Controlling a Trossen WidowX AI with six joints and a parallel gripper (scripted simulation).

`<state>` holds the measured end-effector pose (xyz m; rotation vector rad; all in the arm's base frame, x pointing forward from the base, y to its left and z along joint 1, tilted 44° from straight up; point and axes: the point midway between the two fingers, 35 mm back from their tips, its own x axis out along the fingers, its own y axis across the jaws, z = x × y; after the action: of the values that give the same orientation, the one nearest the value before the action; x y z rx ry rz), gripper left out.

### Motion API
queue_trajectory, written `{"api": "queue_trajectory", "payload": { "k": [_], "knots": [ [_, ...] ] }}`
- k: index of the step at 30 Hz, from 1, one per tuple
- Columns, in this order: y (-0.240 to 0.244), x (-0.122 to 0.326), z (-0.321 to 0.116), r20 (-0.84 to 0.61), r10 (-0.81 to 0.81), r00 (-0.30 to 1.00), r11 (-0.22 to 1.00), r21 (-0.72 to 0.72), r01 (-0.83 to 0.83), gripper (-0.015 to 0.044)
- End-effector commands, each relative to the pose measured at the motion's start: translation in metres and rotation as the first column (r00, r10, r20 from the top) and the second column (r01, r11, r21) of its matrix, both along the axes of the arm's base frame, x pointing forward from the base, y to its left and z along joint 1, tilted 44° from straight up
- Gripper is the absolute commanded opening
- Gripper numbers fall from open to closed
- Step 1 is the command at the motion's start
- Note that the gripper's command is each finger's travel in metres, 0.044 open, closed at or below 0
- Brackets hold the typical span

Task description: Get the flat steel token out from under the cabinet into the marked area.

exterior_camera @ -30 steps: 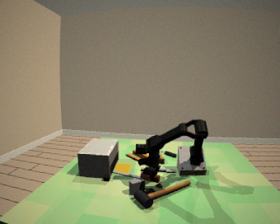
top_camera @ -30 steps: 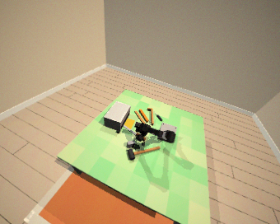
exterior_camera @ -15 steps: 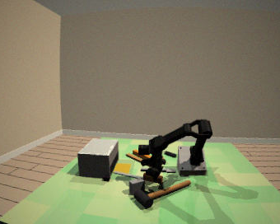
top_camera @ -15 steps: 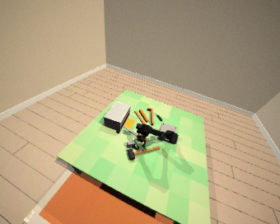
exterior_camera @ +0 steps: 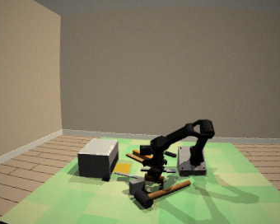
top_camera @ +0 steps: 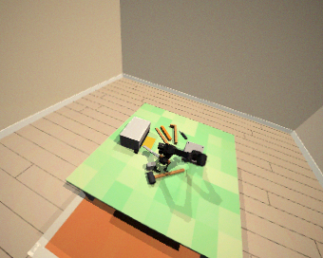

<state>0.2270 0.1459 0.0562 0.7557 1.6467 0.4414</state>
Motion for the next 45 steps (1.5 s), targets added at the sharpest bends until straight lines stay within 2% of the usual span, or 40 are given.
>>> {"api": "queue_trajectory", "payload": {
  "k": [1, 3, 6, 9, 25, 30, 38, 41, 45],
  "knots": [
    [0.0, 0.0, 0.0, 0.0, 0.0, 1.0, 1.0, 0.0, 0.0, 0.0158],
    [0.0, 0.0, 0.0, 0.0, 0.0, 1.0, 1.0, 0.0, 0.0, 0.02],
    [0.0, 0.0, 0.0, 0.0, 0.0, 1.0, 1.0, 0.0, 0.0, 0.02],
    [0.0, 0.0, 0.0, -0.002, 0.001, 1.0, 1.0, 0.0, -0.001, 0.027],
    [0.0018, -0.004, -0.0009, -0.002, 0.001, 1.0, 1.0, 0.001, -0.001, 0.027],
    [0.0004, -0.0008, 0.0005, 0.003, 0.002, 1.0, 1.0, 0.001, -0.002, 0.0139],
    [0.0004, -0.0008, 0.0005, 0.003, 0.002, 1.0, 1.0, 0.001, -0.002, 0.0085],
    [0.0004, -0.0008, 0.0005, 0.003, 0.002, 1.0, 1.0, 0.001, -0.002, 0.0006],
    [0.0003, -0.0005, 0.0005, 0.003, 0.001, 1.0, 1.0, 0.001, -0.001, 0.0]
  ]
}}
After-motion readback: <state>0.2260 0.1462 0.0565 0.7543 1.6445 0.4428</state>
